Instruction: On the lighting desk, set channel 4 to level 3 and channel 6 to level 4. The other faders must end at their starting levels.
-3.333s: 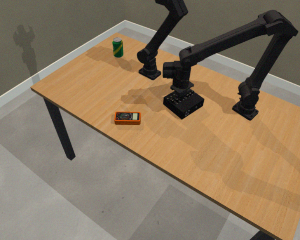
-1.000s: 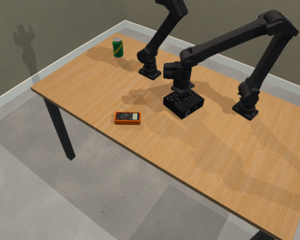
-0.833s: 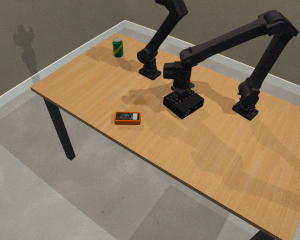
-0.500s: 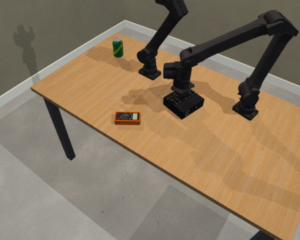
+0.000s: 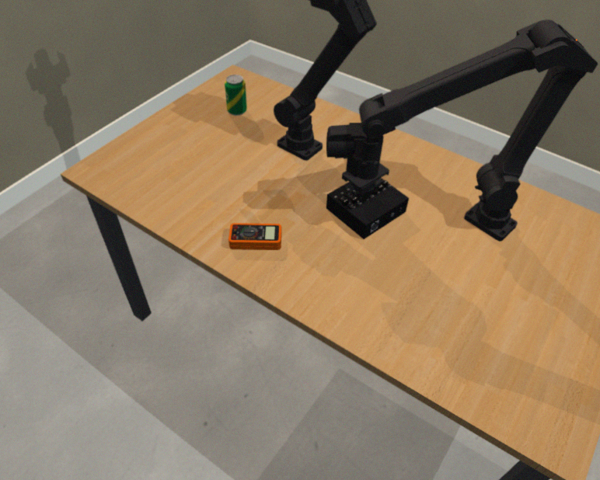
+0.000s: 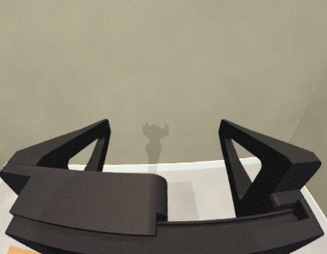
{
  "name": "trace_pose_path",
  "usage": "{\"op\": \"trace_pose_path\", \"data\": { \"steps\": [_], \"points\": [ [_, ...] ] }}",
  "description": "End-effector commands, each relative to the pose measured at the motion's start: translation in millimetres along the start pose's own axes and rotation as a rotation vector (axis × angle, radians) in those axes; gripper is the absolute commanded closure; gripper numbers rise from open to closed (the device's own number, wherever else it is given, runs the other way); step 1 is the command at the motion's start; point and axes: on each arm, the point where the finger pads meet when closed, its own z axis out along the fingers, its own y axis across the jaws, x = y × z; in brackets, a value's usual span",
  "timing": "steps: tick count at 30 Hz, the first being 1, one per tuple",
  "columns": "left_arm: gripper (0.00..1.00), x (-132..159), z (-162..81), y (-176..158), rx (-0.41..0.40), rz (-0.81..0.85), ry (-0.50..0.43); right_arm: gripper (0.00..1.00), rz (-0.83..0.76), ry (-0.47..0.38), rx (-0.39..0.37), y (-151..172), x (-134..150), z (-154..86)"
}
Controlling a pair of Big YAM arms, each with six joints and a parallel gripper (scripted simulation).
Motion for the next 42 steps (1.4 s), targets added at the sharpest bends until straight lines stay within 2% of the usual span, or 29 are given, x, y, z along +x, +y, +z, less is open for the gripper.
{"op": "trace_pose_path", "data": {
  "steps": [1,28,38,41,42],
  "points": [
    [1.00,-4.0,-9.0,7.8,-0.028,0.001,-0.024,0.00,0.009,-0.055,0.006,-2.6,-41.0,5.1],
    [1.00,-3.9,-8.7,7.7,-0.028,0.001,-0.023,0.00,0.009,-0.055,0.006,-2.6,-41.0,5.1],
    [1.00,-1.8,4.5,5.0,-0.009,0.001,-0.009,0.00,0.009,-0.055,0.006,-2.6,-41.0,5.1],
    [1.00,-3.3,2.7,6.9,-0.015,0.001,-0.014,0.00,0.009,-0.055,0.006,-2.6,-41.0,5.1],
    [1.00,-9.1,-11.4,14.3,-0.046,0.001,-0.038,0.00,0.009,-0.055,0.006,-2.6,-41.0,5.1]
  ]
}}
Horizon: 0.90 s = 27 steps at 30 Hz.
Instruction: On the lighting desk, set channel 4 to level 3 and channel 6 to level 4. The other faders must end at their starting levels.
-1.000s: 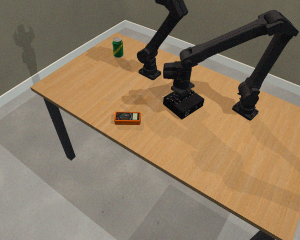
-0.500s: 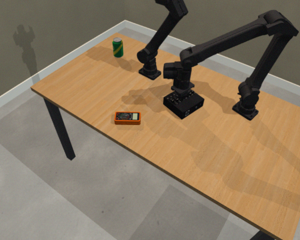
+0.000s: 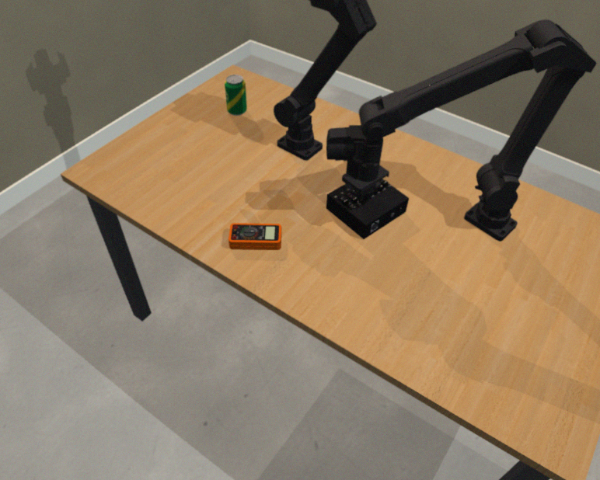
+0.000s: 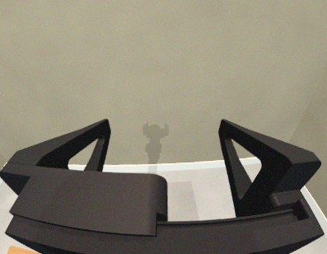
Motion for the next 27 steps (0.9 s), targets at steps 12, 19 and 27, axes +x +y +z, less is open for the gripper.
{"op": "trace_pose_path", "data": {
  "steps": [12,19,27],
  "points": [
    [1.00,-5.2,0.1,9.3,-0.026,0.001,-0.022,0.00,0.009,-0.055,0.006,-2.6,-41.0,5.1],
    [1.00,-4.6,0.3,8.6,-0.021,0.001,-0.018,0.00,0.009,-0.055,0.006,-2.6,-41.0,5.1],
    [1.00,-4.6,0.3,8.6,-0.021,0.001,-0.018,0.00,0.009,-0.055,0.006,-2.6,-41.0,5.1]
  ]
}}
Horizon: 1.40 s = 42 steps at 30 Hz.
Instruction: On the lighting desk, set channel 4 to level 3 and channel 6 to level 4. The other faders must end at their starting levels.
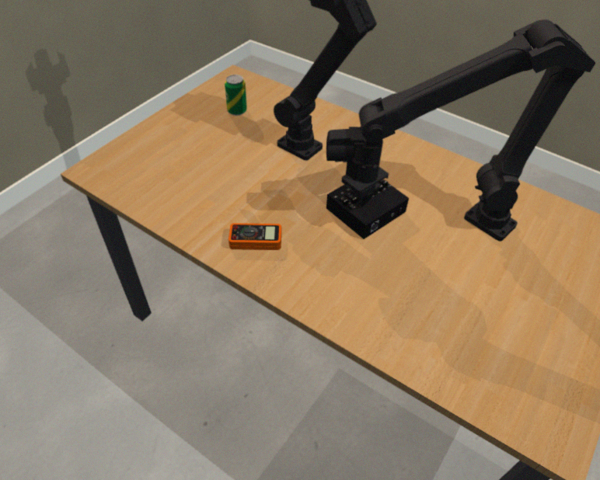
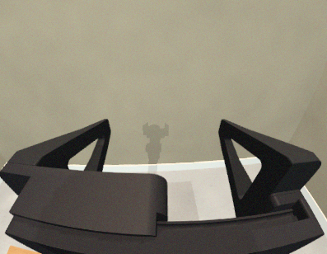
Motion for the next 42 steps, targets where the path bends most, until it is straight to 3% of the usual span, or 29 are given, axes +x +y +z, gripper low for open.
{"op": "trace_pose_path", "data": {
  "steps": [1,42],
  "points": [
    [1.00,-3.8,-4.4,7.5,-0.015,0.001,-0.014,0.00,0.009,-0.055,0.006,-2.6,-41.0,5.1],
    [1.00,-5.1,-5.0,9.3,-0.028,0.001,-0.023,0.00,0.009,-0.055,0.006,-2.6,-41.0,5.1]
  ]
}}
